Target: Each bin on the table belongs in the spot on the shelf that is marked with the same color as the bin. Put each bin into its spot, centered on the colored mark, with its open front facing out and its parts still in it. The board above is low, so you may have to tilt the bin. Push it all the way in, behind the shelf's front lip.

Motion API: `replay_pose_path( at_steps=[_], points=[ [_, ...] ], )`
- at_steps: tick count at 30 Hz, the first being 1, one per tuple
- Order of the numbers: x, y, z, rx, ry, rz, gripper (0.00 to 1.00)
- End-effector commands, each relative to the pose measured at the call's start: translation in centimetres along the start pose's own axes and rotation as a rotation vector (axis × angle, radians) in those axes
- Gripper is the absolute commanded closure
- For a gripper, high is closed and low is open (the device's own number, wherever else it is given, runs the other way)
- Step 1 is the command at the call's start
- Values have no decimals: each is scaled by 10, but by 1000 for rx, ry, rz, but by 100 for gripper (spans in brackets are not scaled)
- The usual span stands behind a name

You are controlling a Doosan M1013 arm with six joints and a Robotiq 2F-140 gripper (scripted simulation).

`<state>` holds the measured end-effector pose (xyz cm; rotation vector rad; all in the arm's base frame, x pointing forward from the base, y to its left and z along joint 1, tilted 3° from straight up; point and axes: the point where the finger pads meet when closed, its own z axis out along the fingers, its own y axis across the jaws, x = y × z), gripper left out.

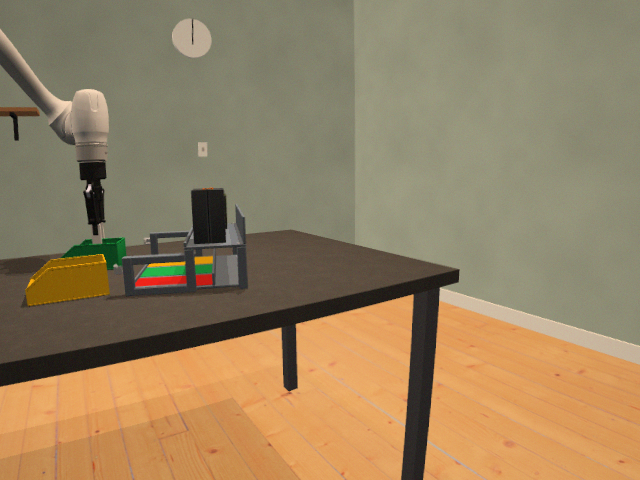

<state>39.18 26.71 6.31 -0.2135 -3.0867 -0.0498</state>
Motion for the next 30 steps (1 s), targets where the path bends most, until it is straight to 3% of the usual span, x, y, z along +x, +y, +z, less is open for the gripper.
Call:
replay_pose_path(
  at_steps=[1,30],
  points=[
    [0,0,4,0,0,0,76],
    [0,0,12,0,0,0,76]
  ],
)
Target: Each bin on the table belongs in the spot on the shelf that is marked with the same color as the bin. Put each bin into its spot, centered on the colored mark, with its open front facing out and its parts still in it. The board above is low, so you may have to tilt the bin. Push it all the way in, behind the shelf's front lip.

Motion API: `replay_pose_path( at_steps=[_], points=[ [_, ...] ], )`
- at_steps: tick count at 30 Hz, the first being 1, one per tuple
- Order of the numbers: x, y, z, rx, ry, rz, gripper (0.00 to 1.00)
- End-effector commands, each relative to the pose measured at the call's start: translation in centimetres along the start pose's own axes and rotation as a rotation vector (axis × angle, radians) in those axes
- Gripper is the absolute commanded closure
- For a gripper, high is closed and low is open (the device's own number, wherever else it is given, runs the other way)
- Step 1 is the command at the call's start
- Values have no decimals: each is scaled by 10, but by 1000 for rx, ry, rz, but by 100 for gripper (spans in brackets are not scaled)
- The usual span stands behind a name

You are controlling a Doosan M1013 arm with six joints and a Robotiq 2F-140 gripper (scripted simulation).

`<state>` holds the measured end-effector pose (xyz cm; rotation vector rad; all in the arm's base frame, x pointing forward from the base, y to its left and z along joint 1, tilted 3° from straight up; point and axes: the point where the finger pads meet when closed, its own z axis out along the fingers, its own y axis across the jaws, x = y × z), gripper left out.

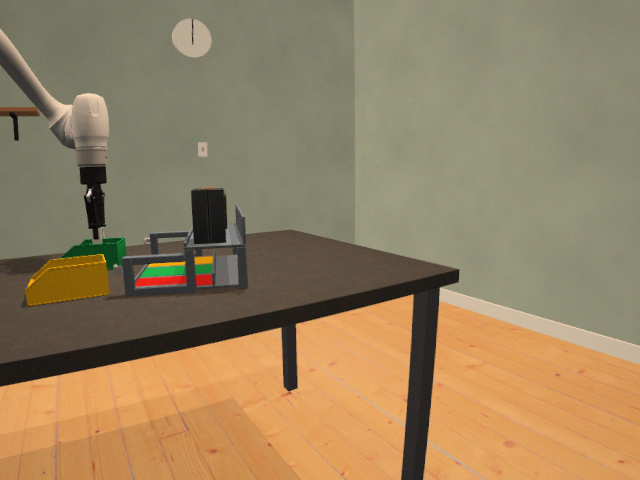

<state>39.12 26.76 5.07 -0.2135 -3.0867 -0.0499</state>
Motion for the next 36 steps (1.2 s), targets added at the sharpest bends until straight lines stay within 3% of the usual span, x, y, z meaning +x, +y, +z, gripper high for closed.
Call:
replay_pose_path(
  at_steps=[1,5,6,36],
  points=[
    [0,0,0,0,0,0,76],
    [0,0,0,0,0,0,76],
    [0,0,0,0,0,0,90],
    [0,0,0,0,0,0,90]
  ],
)
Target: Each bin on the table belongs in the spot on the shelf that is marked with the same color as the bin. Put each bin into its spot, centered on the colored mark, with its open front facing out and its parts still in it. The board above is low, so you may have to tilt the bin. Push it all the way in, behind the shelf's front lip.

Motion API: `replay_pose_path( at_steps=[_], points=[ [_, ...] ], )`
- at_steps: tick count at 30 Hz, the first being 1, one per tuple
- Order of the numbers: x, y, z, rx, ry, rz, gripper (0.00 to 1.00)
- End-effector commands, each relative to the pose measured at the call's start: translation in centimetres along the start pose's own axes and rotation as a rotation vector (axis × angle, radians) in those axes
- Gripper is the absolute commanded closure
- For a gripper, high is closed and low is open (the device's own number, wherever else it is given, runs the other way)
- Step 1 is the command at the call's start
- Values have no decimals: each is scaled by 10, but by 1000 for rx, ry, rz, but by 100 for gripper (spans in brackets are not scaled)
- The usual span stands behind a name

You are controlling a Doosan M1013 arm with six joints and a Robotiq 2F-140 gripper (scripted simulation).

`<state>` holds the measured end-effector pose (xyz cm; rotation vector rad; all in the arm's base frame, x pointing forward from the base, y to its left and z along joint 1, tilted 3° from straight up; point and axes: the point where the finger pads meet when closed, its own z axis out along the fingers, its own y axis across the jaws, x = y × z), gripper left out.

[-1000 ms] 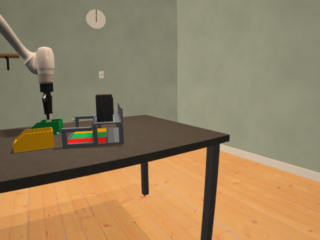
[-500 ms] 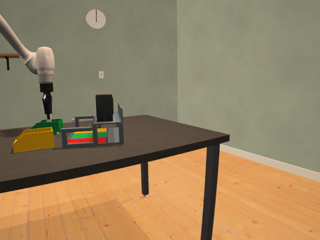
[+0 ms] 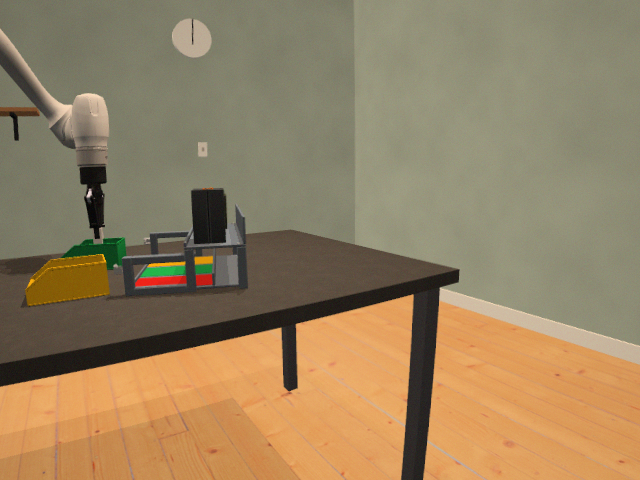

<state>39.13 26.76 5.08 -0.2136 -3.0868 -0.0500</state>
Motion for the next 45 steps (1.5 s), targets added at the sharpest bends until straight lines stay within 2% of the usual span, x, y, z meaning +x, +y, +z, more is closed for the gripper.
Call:
replay_pose_path(
  at_steps=[1,45],
  points=[
    [0,0,0,0,0,0,90],
    [0,0,-5,0,0,0,90]
  ],
)
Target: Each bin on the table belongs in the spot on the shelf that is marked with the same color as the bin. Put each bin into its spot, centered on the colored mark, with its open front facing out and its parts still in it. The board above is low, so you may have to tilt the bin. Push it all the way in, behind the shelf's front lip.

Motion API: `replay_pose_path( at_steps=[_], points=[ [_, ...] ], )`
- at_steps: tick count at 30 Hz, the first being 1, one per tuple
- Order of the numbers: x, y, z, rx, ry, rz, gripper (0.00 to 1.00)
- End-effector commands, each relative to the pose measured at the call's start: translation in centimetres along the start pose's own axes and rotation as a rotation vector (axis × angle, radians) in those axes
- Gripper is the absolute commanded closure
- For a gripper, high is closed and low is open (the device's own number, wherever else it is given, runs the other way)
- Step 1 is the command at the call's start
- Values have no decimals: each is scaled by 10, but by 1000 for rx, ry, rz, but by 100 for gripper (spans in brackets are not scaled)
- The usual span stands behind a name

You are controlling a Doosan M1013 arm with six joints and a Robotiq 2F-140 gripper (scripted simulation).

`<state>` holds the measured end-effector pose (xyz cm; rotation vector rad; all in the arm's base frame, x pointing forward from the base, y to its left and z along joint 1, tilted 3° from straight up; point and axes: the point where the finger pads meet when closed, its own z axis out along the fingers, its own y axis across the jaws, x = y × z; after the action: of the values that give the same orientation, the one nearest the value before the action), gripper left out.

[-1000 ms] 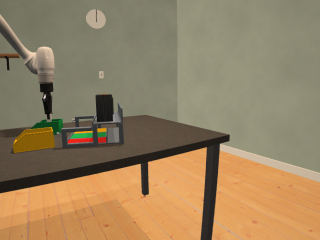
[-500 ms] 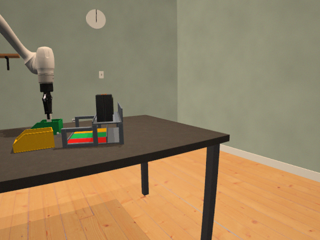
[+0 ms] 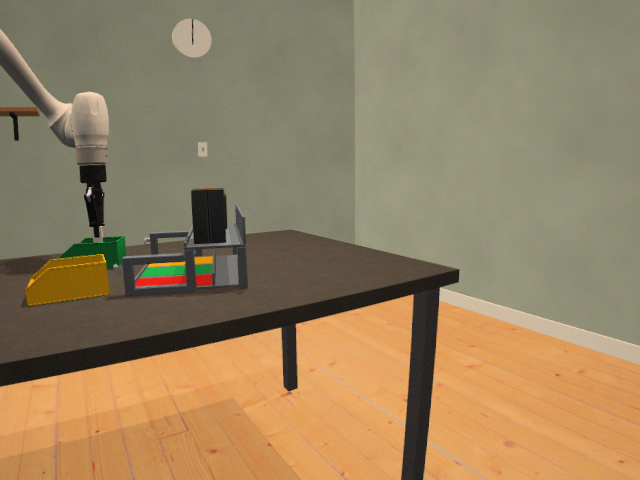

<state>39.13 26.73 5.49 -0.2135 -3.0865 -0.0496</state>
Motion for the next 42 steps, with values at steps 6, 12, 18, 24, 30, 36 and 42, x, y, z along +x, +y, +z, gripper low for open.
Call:
replay_pose_path(
  at_steps=[6,12,18,24,30,36,42],
  points=[
    [0,0,-4,0,0,0,90],
    [0,0,-8,0,0,0,90],
    [0,0,-12,0,0,0,90],
    [0,0,-18,0,0,0,90],
    [0,0,-24,0,0,0,90],
    [0,0,-29,0,0,0,90],
    [0,0,-36,0,0,0,90]
  ],
)
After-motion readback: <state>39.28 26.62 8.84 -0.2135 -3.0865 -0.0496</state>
